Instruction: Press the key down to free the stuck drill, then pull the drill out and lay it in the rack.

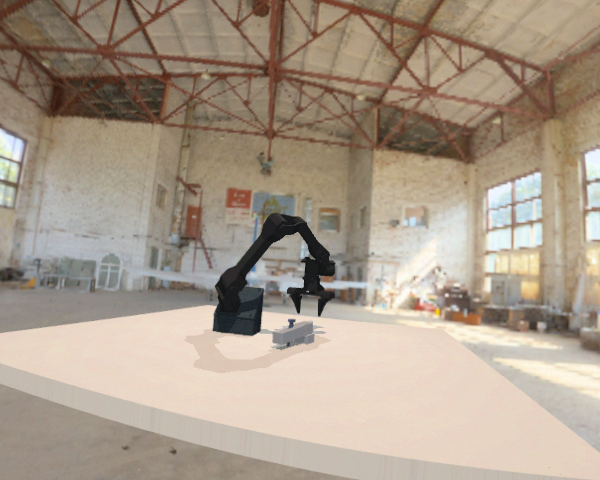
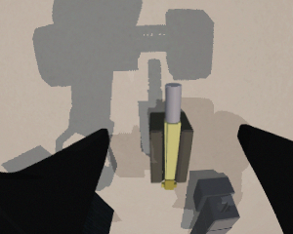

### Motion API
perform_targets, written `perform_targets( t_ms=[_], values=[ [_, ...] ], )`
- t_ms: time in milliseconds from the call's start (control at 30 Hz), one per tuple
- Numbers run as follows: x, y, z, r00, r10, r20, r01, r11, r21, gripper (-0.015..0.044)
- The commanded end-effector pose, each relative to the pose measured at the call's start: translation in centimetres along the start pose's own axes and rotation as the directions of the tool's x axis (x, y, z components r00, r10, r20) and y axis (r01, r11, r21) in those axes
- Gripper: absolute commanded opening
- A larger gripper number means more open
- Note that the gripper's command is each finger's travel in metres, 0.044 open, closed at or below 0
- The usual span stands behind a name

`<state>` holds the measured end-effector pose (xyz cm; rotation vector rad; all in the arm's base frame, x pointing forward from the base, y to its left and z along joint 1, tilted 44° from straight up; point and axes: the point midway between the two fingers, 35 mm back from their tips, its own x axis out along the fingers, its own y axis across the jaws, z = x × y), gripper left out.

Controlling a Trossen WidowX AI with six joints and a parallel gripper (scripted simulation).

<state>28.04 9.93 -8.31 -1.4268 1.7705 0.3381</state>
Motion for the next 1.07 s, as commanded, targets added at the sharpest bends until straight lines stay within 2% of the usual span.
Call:
perform_targets(
  t_ms=[0, 200, 433, 567, 733, 1033],
  values=[
    [-1.8, -0.2, 0.0, 1.0, 0.001, 0.01, -0.001, 1.0, 0.01, 0.044],
    [-1.0, -0.6, -0.4, 0.999, 0.035, 0.019, -0.036, 0.999, 0.023, 0.044],
    [-0.1, -4.9, -4.7, 0.938, 0.277, 0.21, -0.316, 0.931, 0.184, 0.044],
    [0.4, -7.4, -8.0, 0.862, 0.352, 0.364, -0.456, 0.852, 0.258, 0.044],
    [0.7, -9.4, -12.2, 0.75, 0.378, 0.543, -0.58, 0.771, 0.263, 0.044],
    [-0.1, -9.8, -19.6, 0.511, 0.294, 0.807, -0.671, 0.723, 0.162, 0.044]
  ],
)
